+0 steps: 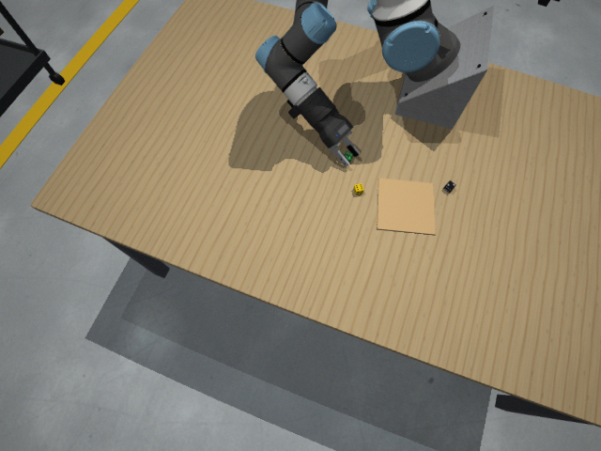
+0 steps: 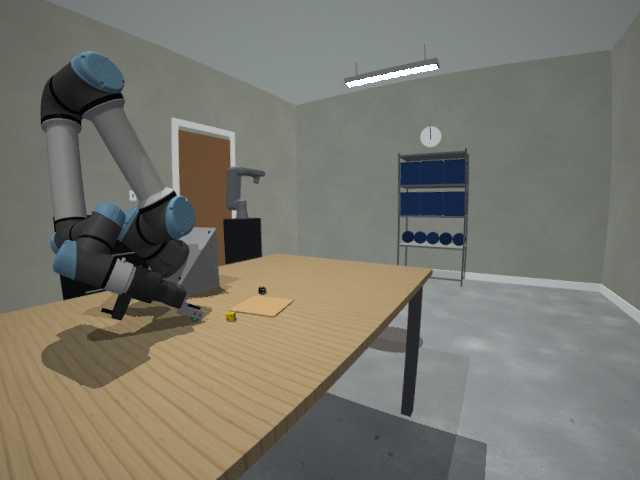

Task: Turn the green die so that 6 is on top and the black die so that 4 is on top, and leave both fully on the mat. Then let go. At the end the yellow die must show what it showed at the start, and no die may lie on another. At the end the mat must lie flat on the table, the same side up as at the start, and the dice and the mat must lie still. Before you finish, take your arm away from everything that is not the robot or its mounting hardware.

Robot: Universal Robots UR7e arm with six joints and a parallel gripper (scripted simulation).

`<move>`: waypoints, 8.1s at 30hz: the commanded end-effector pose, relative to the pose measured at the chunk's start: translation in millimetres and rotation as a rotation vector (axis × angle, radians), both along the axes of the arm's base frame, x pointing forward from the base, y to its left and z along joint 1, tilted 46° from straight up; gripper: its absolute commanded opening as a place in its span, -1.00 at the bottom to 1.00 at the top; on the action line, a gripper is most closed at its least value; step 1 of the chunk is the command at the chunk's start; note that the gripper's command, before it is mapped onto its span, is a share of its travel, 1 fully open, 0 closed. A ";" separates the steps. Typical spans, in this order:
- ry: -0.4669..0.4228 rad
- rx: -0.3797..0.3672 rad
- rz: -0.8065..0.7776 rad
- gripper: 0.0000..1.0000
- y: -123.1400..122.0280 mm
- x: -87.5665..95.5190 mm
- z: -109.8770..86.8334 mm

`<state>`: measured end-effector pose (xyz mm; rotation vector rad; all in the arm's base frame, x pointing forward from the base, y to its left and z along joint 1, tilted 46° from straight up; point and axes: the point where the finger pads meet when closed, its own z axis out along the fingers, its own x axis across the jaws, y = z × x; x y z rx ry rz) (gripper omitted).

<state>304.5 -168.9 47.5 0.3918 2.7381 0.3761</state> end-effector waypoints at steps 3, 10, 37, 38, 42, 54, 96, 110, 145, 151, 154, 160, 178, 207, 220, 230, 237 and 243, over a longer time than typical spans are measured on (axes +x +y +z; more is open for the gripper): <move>0.000 0.000 0.000 0.40 0.0 0.2 0.2; 0.000 0.000 0.000 0.40 0.0 0.2 0.2; 0.000 0.000 0.000 0.40 -2.0 -3.5 9.1; 0.000 0.000 0.000 0.40 -2.7 -4.7 11.9; 0.000 0.000 0.000 0.40 -5.8 -10.3 25.4; 0.000 0.000 0.000 0.40 -10.3 -18.5 45.4; 0.018 -0.039 -0.010 0.40 35.5 -17.1 85.8; 0.072 -0.190 -0.060 0.40 44.5 -14.7 83.9; 0.255 -0.734 -0.244 0.40 77.5 0.7 78.4; 0.295 -0.845 -0.282 0.40 84.2 3.5 76.9; 0.300 -0.861 -0.287 0.40 85.2 3.9 76.8; 0.329 -0.931 -0.312 0.40 89.2 5.1 75.6; 0.338 -0.976 -0.324 1.00 92.1 7.0 75.6; 0.380 -1.002 -0.194 1.00 87.3 7.5 75.5; 0.472 -1.053 0.117 1.00 77.3 8.8 74.4; 0.562 -1.088 0.448 1.00 69.0 9.8 71.5; 0.612 -1.101 0.647 1.00 65.1 9.9 69.0; 0.659 -1.107 0.845 1.00 61.9 9.4 66.1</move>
